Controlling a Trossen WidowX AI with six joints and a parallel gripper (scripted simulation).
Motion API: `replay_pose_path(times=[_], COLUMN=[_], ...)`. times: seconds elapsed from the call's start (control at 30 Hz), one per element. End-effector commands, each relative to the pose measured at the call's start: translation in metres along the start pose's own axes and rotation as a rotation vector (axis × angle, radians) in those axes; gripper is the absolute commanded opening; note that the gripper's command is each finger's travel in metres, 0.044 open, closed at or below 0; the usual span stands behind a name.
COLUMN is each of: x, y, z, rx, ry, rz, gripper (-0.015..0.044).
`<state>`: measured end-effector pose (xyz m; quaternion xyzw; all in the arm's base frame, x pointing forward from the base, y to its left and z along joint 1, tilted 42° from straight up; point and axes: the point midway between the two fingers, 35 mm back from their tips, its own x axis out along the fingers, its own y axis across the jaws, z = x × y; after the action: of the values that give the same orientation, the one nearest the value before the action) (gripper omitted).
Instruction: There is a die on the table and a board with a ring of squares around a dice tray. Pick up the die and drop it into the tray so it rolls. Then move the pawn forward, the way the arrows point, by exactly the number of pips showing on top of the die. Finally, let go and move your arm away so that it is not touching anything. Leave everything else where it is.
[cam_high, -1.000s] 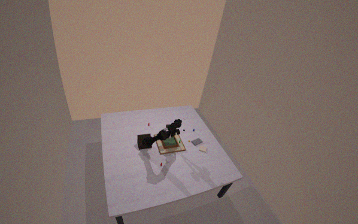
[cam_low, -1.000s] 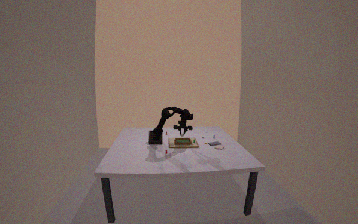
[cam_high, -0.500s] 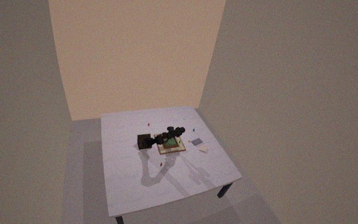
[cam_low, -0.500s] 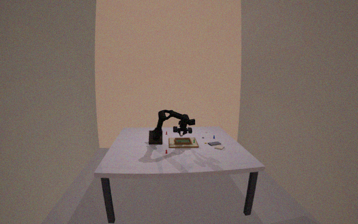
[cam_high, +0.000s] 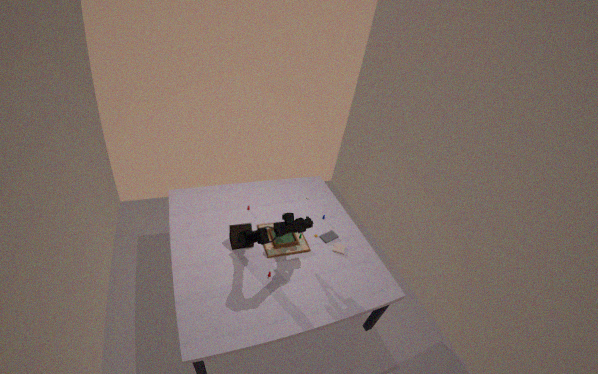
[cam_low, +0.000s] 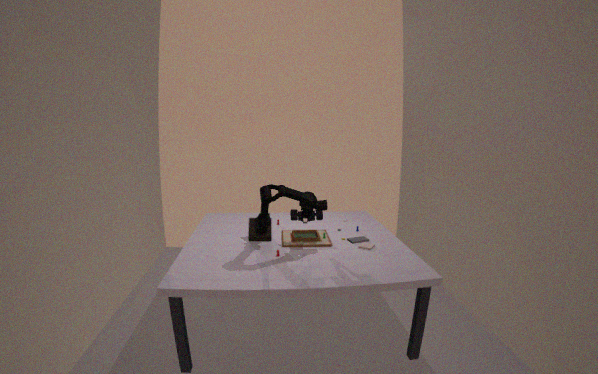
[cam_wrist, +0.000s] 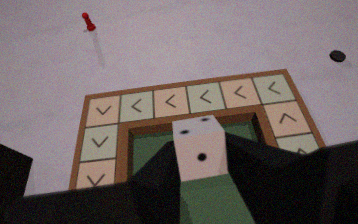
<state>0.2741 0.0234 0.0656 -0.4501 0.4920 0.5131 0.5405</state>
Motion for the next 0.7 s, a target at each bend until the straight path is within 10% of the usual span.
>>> replay_pose_path(times=[0.0,0.67], x=[-0.0161,-0.0142], y=[-0.0023,-0.0012], z=[0.0039,0.0027], rx=[-0.003,-0.004], ry=[-0.007,-0.003], rz=[-0.014,-0.013], gripper=[0.0000,0.0053])
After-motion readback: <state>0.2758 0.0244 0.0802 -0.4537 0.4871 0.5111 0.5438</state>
